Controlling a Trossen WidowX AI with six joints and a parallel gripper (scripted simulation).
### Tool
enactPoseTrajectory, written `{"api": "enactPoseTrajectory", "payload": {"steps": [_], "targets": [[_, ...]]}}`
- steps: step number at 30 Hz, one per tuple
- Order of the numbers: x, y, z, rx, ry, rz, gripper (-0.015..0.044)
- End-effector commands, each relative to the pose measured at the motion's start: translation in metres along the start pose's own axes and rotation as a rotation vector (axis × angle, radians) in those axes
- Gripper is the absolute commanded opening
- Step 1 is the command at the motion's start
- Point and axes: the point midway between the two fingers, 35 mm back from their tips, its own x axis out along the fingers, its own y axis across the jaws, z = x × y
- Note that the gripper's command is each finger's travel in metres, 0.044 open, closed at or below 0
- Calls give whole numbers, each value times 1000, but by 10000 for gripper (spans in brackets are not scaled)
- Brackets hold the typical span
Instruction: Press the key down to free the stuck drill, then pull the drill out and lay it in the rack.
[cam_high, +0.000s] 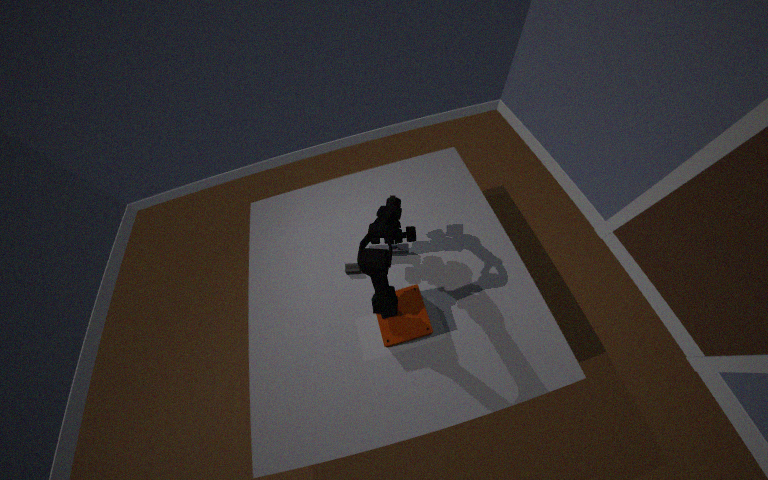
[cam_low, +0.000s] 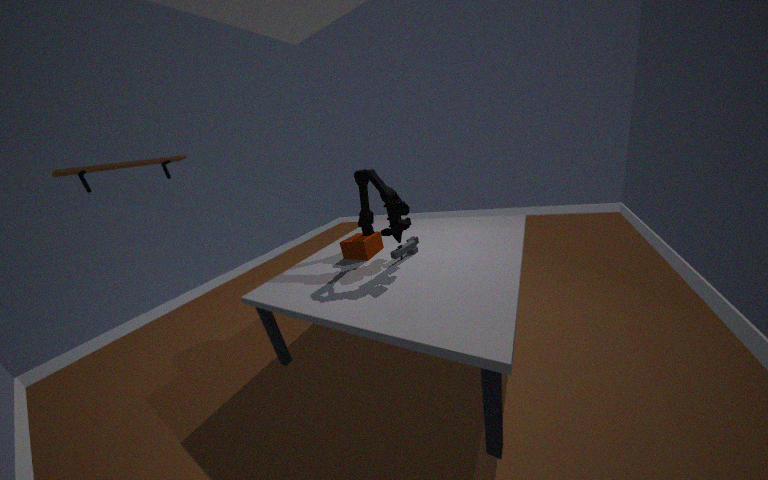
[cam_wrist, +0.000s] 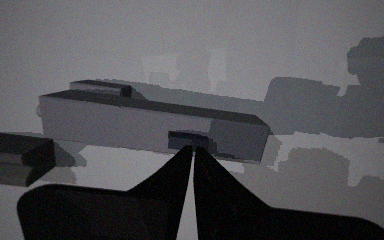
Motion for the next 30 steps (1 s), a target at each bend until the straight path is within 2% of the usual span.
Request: {"api": "enactPoseTrajectory", "payload": {"steps": [1,7,12,15,19,26,30], "targets": [[-1,0,-5,3,44,2,79],[-66,0,3,3,44,2,236],[-63,3,8,-20,18,3,368],[-42,37,15,-352,19,13,440],[-8,94,15,-887,19,30,440],[31,157,-1,-1493,23,45,440],[36,164,-4,-1568,23,47,440]]}}
